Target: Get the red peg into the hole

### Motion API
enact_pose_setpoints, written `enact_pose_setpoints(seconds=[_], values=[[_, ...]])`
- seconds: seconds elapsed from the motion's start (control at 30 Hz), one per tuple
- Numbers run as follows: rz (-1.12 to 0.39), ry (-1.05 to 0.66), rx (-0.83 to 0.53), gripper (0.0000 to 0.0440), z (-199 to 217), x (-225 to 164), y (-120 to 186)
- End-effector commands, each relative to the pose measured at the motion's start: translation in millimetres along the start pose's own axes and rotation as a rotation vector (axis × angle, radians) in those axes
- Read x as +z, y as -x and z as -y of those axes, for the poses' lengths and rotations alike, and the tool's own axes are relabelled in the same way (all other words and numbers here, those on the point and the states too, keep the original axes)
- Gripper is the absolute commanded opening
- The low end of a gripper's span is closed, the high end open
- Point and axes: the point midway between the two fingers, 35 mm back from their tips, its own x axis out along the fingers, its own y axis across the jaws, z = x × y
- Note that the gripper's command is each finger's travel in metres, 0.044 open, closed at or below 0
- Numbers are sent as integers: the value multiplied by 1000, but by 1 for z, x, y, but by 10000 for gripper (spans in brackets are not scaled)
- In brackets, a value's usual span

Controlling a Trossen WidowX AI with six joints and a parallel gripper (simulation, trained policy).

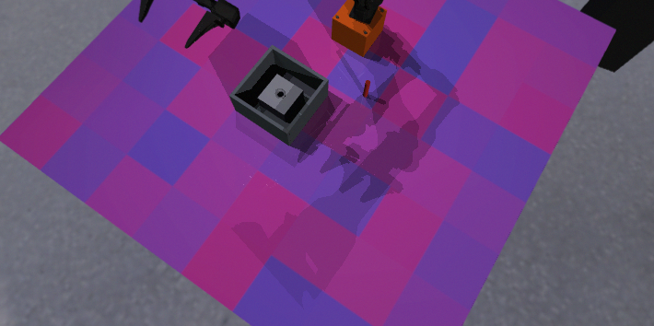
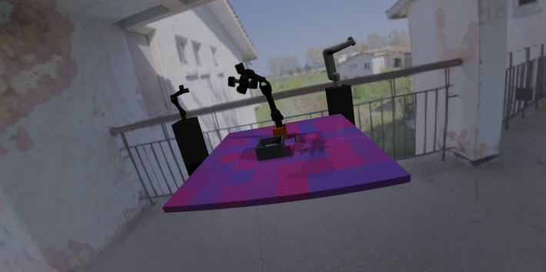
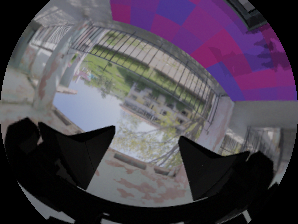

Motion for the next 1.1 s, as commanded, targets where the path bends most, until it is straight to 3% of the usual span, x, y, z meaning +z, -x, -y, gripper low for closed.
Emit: enact_pose_setpoints(seconds=[0.0, 0.07, 0.53, 1.07], values=[[22, 4, -9, 419, 3, 7, -2], [76, 9, -40, 440, 13, 23, -7], [428, 170, -333, 440, 122, 109, -15], [638, 553, -697, 440, 237, 158, 19]])
